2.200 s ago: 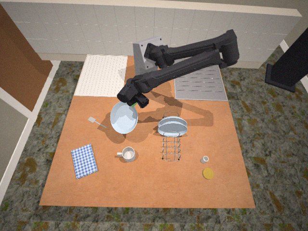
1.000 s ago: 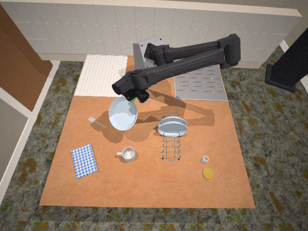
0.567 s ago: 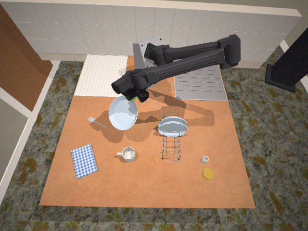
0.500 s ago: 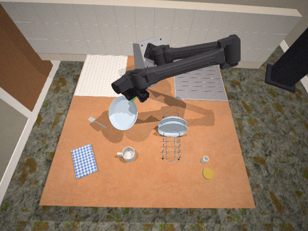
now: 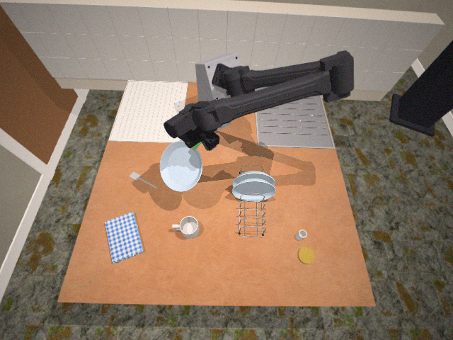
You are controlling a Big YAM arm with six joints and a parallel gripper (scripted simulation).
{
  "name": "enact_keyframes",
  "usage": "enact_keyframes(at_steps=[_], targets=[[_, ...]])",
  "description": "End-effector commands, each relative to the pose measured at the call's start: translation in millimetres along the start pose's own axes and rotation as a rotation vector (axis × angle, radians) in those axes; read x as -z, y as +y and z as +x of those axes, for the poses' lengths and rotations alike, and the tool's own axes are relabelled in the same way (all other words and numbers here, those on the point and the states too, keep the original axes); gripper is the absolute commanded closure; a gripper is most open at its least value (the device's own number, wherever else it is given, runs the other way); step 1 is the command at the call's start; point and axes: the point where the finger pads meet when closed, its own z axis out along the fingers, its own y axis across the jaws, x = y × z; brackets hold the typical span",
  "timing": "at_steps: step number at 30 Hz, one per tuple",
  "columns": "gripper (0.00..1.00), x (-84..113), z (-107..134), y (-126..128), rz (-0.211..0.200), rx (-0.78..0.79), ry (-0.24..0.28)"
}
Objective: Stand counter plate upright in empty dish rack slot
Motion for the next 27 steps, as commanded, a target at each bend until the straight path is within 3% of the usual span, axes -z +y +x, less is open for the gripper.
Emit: enact_keyframes(at_steps=[1, 27], targets=[[1.0, 16.0, -12.2, -24.3, 0.052, 0.042, 0.002], [1.0, 13.0, -15.6, -27.3, 0.058, 0.029, 0.008]])
